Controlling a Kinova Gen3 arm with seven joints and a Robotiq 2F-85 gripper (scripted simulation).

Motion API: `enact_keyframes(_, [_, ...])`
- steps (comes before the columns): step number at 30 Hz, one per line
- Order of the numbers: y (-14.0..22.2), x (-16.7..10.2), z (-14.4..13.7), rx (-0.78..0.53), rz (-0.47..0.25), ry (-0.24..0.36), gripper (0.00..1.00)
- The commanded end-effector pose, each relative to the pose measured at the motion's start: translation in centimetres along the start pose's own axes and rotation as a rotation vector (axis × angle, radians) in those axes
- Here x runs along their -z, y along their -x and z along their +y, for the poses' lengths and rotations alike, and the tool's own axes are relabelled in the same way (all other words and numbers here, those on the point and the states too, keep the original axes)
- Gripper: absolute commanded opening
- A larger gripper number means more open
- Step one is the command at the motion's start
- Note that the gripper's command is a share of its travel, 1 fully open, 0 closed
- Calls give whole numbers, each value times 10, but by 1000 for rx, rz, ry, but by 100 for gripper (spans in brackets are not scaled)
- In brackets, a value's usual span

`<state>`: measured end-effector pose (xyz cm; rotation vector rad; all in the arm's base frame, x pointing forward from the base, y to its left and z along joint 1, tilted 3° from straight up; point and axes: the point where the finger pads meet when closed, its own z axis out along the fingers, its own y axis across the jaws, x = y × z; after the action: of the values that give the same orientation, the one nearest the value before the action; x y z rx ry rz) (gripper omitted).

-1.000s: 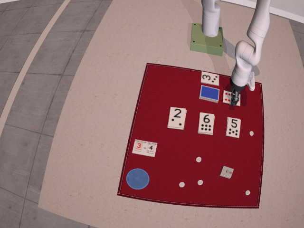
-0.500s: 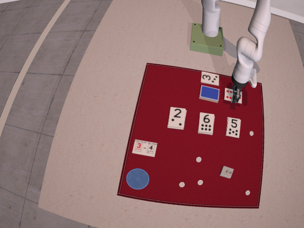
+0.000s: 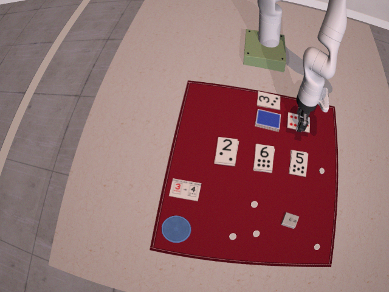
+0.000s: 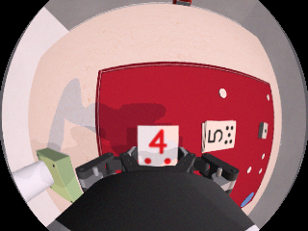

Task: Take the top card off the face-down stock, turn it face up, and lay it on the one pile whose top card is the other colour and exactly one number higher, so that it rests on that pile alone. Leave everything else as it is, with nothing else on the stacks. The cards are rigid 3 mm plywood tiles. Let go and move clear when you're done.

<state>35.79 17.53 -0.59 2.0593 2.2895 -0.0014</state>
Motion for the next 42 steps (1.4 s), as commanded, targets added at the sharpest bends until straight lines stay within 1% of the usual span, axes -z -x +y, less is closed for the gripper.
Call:
enact_keyframes(1, [-1, 2, -1, -2, 3, -3, 72])
enact_keyframes(26, [-2, 2, 1, 20, 3, -3, 72])
enact_keyframes(33, [-2, 2, 5, 66, 3, -3, 72])
enact_keyframes(42, [-3, 3, 14, 156, 3, -3, 72])
